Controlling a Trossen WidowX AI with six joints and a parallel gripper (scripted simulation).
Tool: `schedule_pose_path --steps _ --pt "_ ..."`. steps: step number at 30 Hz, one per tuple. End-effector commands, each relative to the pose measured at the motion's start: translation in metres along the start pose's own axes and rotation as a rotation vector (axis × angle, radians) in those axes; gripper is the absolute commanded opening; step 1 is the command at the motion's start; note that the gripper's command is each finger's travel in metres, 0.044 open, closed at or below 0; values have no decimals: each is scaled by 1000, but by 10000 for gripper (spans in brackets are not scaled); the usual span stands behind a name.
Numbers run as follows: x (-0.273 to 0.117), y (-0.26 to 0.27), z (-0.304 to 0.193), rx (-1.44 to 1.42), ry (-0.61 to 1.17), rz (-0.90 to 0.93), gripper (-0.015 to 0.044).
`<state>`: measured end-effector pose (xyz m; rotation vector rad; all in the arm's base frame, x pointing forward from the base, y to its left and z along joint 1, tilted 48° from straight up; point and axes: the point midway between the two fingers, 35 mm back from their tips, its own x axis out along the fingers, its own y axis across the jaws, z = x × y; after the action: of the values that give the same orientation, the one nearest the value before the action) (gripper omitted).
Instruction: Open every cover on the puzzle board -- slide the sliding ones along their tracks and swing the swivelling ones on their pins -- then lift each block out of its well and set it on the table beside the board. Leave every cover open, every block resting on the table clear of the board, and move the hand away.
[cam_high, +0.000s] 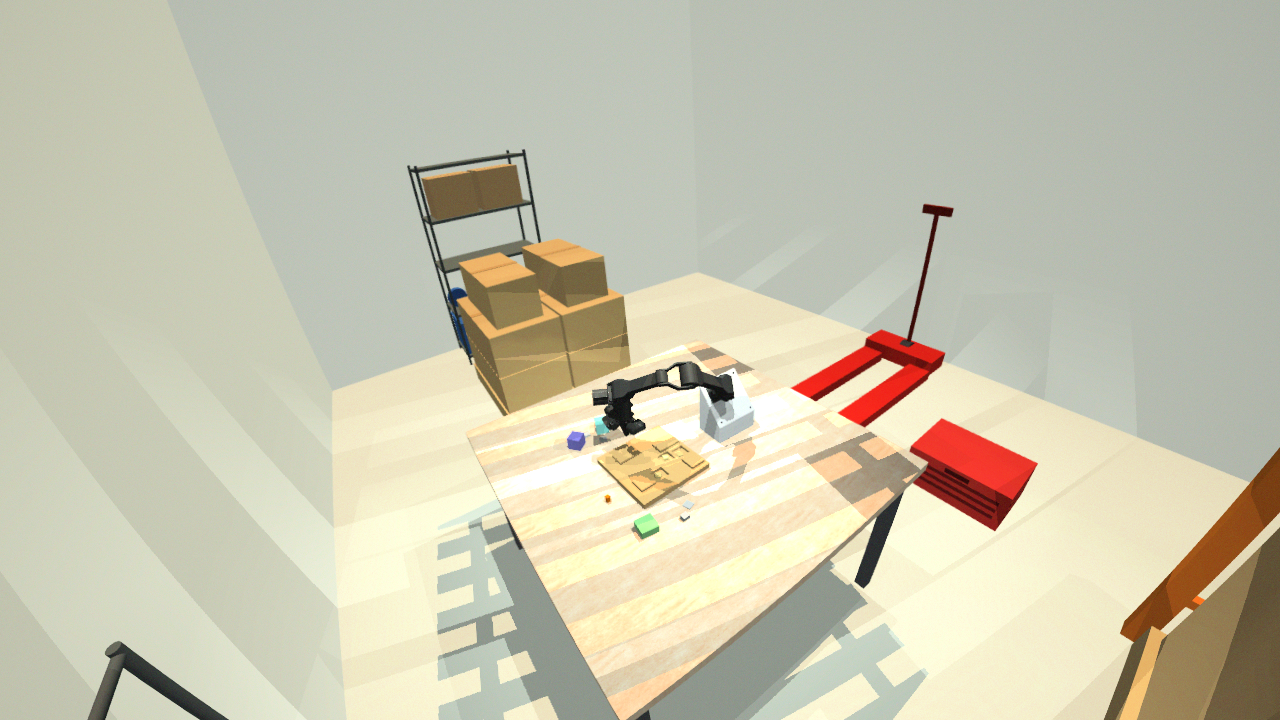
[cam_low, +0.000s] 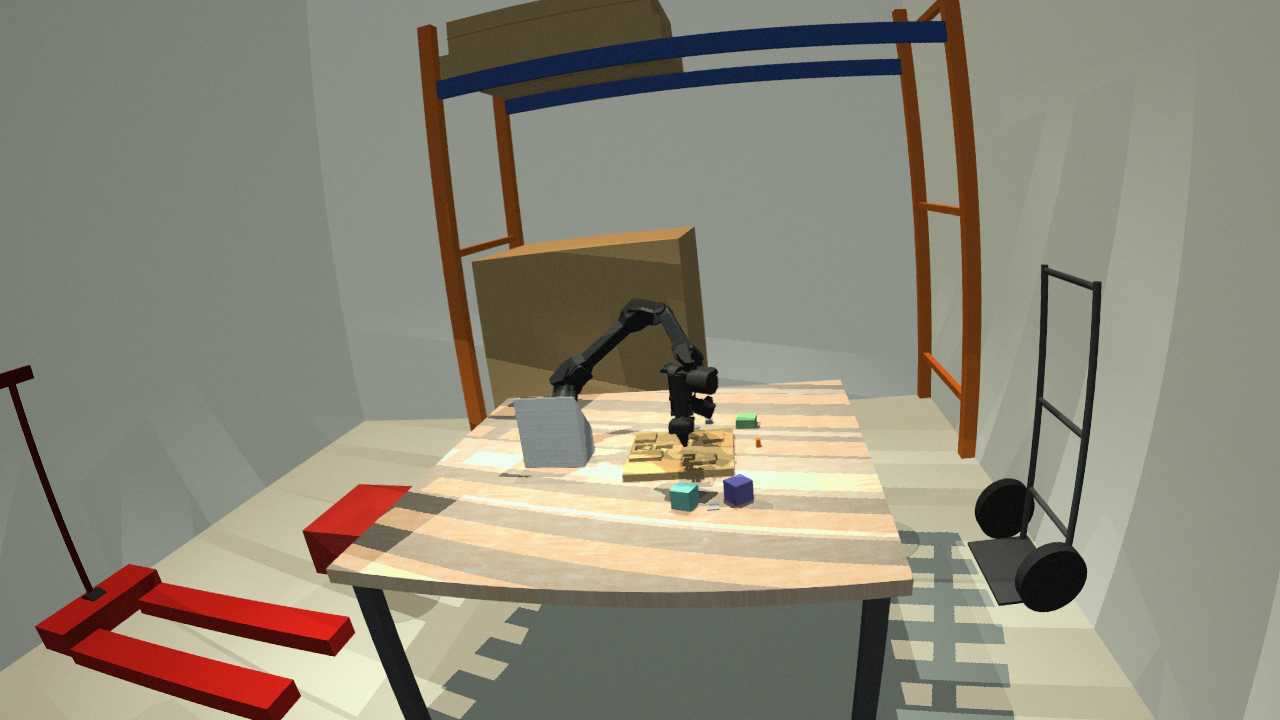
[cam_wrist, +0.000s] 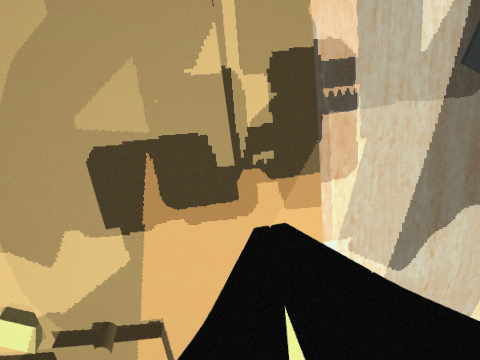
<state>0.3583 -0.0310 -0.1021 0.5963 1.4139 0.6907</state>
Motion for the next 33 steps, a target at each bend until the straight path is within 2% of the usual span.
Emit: schedule_pose_path --steps 1,33 --pt "-1 -1 1 6 0 -5 0" --pt "12 -2 1 6 0 -6 0"
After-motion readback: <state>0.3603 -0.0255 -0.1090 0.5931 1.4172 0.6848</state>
